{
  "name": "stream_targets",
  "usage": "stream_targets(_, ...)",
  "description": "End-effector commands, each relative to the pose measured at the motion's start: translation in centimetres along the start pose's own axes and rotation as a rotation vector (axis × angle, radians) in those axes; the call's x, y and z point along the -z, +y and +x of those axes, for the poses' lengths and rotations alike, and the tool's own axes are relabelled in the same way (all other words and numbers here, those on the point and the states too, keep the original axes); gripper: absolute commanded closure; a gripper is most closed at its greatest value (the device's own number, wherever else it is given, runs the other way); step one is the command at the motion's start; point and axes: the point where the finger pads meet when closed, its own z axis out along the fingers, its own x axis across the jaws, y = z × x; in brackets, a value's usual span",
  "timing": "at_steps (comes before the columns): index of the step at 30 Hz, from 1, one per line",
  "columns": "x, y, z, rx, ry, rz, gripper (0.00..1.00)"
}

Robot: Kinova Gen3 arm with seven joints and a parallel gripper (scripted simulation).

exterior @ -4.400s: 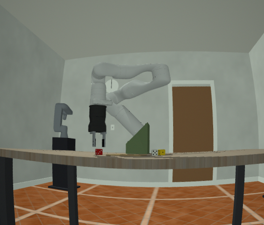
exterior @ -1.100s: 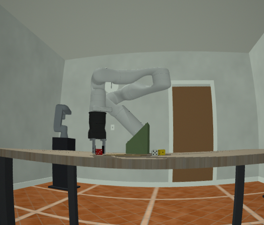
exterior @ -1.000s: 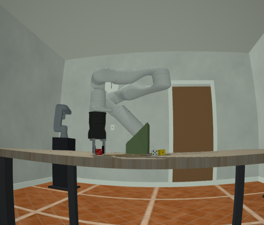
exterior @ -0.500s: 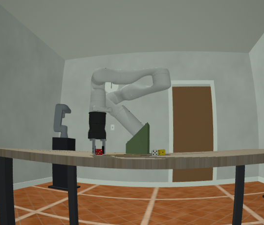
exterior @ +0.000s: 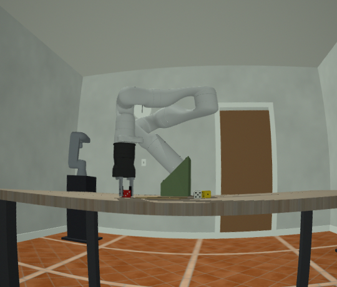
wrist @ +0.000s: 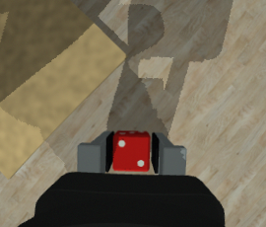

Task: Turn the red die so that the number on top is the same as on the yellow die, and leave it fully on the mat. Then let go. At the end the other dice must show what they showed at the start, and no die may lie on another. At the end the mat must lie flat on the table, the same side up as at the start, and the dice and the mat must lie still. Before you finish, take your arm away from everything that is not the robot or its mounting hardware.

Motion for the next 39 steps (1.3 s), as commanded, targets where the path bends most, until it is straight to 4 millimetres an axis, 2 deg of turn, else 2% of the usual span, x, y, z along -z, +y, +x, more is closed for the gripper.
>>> stream_targets(1, -0.1, 0.0, 0.1, 0.005, 0.003, 0.002, 0.51)
stream_targets(33, -0.1, 0.0, 0.1, 0.005, 0.003, 0.002, 0.51)
stream_targets(39, 1.4, 0.0, 0.1, 0.005, 0.003, 0.002, 0.51)
